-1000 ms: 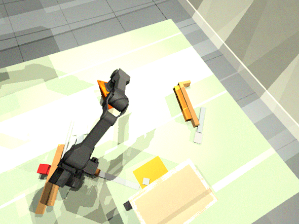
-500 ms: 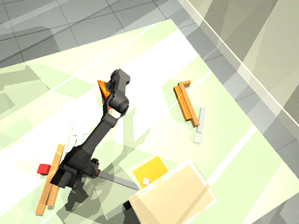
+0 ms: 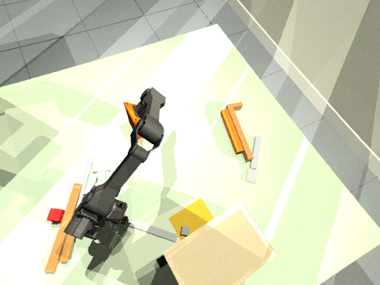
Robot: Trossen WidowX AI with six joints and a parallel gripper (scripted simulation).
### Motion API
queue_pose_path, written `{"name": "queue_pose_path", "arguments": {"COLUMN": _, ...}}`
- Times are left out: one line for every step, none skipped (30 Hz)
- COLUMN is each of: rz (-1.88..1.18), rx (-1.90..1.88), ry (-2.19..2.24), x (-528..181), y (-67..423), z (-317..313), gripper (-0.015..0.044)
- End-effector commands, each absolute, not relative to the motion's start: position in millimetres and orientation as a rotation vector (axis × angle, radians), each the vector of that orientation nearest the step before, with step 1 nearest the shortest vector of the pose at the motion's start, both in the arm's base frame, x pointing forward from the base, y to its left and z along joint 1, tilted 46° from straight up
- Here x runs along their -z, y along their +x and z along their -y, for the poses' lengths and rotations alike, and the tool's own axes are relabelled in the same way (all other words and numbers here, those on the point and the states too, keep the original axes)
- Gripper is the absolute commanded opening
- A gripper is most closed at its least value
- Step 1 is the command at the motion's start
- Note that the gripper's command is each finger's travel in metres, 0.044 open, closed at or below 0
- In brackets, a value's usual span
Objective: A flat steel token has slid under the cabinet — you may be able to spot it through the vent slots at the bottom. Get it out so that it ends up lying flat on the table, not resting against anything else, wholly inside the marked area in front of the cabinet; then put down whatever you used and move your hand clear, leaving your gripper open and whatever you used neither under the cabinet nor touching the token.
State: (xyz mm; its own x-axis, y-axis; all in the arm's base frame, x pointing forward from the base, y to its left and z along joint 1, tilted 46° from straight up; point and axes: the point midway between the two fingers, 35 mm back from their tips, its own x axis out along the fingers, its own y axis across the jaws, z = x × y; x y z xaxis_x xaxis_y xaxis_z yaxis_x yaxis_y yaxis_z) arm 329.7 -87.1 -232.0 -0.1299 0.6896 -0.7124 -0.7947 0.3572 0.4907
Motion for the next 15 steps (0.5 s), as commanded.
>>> {"name": "queue_pose_path", "arguments": {"rz": -1.123, "rx": -1.278, "ry": -0.122, "x": 231.9, "y": 330.4, "z": 87.4, "gripper": 0.0118}}
{"name": "queue_pose_path", "arguments": {"rz": -1.123, "rx": -1.278, "ry": -0.122, "x": 231.9, "y": 330.4, "z": 87.4, "gripper": 0.0112}}
{"name": "queue_pose_path", "arguments": {"rz": -1.123, "rx": -1.278, "ry": -0.122, "x": 231.9, "y": 330.4, "z": 87.4, "gripper": 0.0105}}
{"name": "queue_pose_path", "arguments": {"rz": -1.123, "rx": -1.278, "ry": -0.122, "x": 231.9, "y": 330.4, "z": 87.4, "gripper": 0.0079}}
{"name": "queue_pose_path", "arguments": {"rz": -1.123, "rx": -1.278, "ry": -0.122, "x": 231.9, "y": 330.4, "z": 87.4, "gripper": 0.0052}}
{"name": "queue_pose_path", "arguments": {"rz": -1.123, "rx": -1.278, "ry": -0.122, "x": 231.9, "y": 330.4, "z": 87.4, "gripper": 0.0026}}
{"name": "queue_pose_path", "arguments": {"rz": -1.123, "rx": -1.278, "ry": -0.122, "x": 231.9, "y": 330.4, "z": 87.4, "gripper": 0.0}}
{"name": "queue_pose_path", "arguments": {"rz": -1.123, "rx": -1.278, "ry": -0.122, "x": 232.1, "y": 330.2, "z": 87.7, "gripper": 0.0}}
{"name": "queue_pose_path", "arguments": {"rz": -1.123, "rx": -1.278, "ry": -0.122, "x": 231.9, "y": 330.4, "z": 87.5, "gripper": 0.0}}
{"name": "queue_pose_path", "arguments": {"rz": -1.123, "rx": -1.278, "ry": -0.122, "x": 231.5, "y": 330.8, "z": 87.0, "gripper": 0.0}}
{"name": "queue_pose_path", "arguments": {"rz": -1.123, "rx": -1.278, "ry": -0.121, "x": 231.0, "y": 331.4, "z": 86.3, "gripper": 0.0}}
{"name": "queue_pose_path", "arguments": {"rz": -1.123, "rx": -1.278, "ry": -0.121, "x": 230.3, "y": 332.2, "z": 85.4, "gripper": 0.0}}
{"name": "queue_pose_path", "arguments": {"rz": -1.123, "rx": -1.278, "ry": -0.12, "x": 229.4, "y": 333.2, "z": 84.3, "gripper": 0.0}}
{"name": "queue_pose_path", "arguments": {"rz": -1.123, "rx": -1.278, "ry": -0.119, "x": 228.4, "y": 334.4, "z": 83.0, "gripper": 0.0}}
{"name": "queue_pose_path", "arguments": {"rz": -1.124, "rx": -1.278, "ry": -0.118, "x": 227.2, "y": 335.7, "z": 81.5, "gripper": 0.0}}
